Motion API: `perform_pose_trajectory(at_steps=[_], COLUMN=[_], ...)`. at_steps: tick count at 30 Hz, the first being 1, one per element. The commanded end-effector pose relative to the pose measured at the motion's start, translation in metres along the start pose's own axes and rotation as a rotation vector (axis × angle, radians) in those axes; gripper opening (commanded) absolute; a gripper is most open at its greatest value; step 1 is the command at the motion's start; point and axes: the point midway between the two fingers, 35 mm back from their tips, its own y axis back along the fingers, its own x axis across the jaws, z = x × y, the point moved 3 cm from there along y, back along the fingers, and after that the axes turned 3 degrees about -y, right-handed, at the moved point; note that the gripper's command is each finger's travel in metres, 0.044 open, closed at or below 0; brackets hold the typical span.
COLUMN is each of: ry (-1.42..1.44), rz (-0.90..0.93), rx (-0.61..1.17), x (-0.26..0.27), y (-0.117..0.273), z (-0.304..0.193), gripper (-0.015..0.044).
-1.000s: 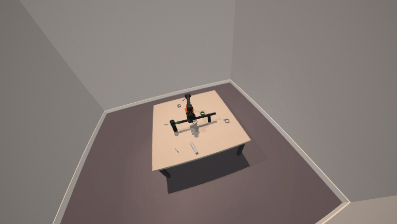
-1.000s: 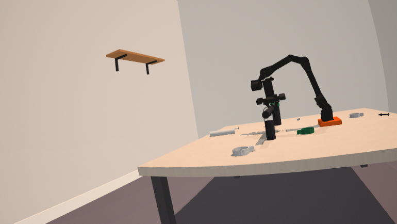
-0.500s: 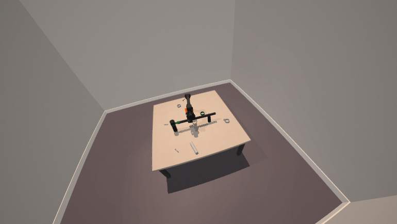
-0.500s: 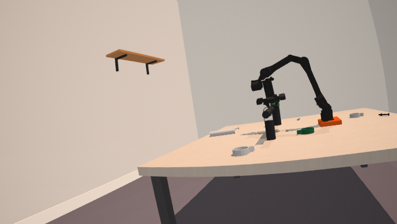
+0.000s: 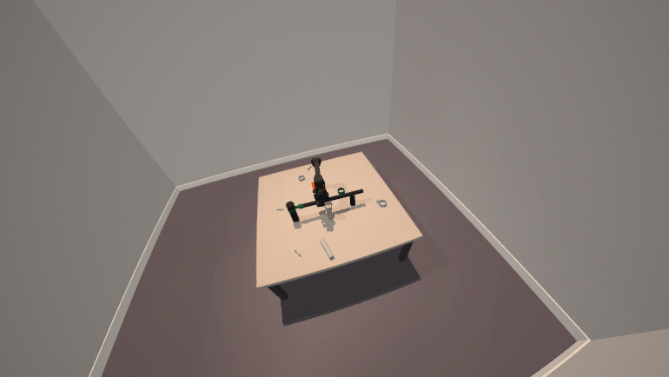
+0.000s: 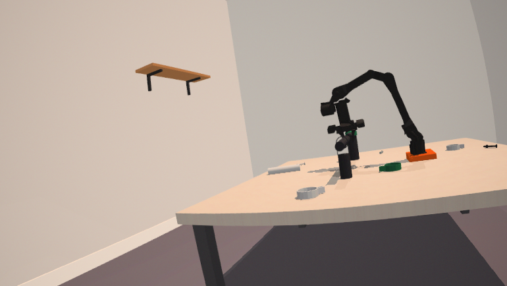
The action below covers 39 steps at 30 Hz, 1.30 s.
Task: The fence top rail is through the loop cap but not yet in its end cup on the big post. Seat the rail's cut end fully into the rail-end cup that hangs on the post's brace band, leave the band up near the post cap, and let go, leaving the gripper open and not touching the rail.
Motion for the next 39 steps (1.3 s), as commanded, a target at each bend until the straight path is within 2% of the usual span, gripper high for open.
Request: perform_pose_trajectory(at_steps=[1, 39], ry=[-0.01, 0.003], rz=[-0.005, 0.009], rx=[0.031, 0.017], x=[-0.001, -0.001], y=[0.002, -0.002], z=[-0.014, -0.018], gripper=[0.0, 0.0])
